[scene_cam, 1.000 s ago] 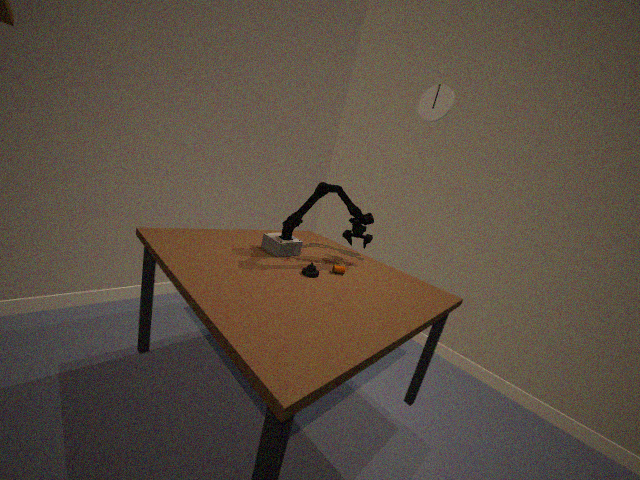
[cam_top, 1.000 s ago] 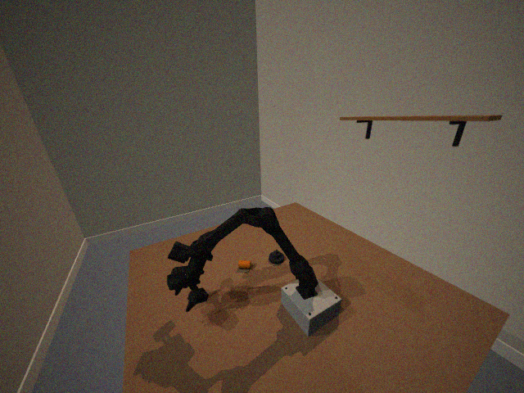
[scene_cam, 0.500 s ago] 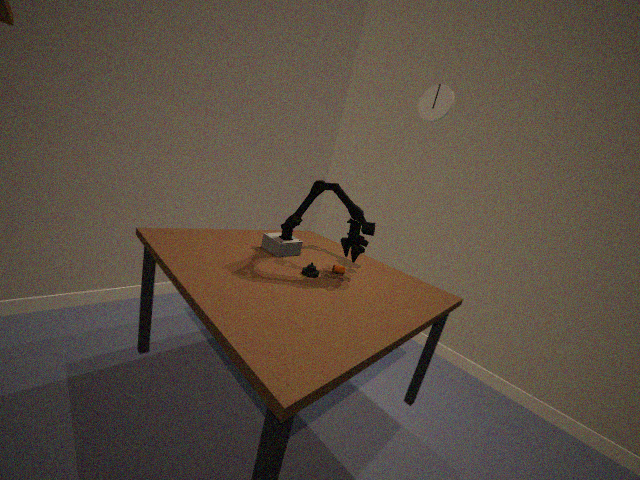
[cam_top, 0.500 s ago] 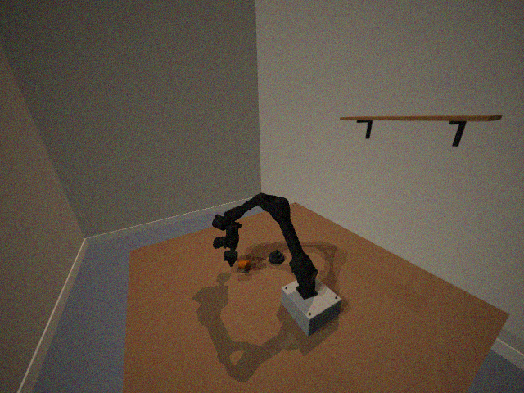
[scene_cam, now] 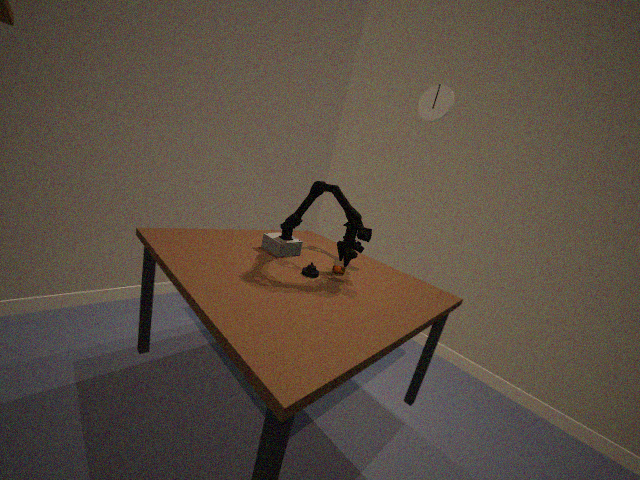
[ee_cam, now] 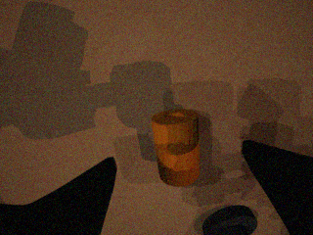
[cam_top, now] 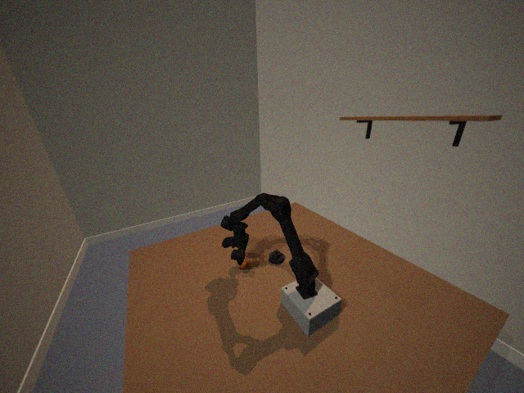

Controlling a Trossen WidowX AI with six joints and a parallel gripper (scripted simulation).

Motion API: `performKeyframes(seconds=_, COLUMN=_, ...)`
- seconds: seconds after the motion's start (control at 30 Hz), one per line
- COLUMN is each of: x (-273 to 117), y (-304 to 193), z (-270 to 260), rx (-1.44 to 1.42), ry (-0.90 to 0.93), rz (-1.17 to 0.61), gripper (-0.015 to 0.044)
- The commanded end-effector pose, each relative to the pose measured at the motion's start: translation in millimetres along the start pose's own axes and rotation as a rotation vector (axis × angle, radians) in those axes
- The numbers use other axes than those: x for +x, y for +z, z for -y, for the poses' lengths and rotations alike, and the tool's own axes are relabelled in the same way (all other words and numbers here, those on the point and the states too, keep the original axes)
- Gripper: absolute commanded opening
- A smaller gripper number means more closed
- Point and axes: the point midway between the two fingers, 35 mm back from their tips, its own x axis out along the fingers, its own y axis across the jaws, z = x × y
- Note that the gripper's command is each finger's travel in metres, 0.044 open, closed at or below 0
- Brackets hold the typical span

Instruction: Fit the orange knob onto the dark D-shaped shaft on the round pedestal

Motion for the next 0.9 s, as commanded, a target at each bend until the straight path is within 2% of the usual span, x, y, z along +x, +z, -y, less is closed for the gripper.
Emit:
performKeyframes(seconds=0.0, x=4, y=0, z=1, rx=0.007, ry=-0.005, rz=0.002, gripper=0.044)
performKeyframes(seconds=0.87, x=46, y=1, z=1, rx=0.007, ry=-0.005, rz=0.001, gripper=0.044)
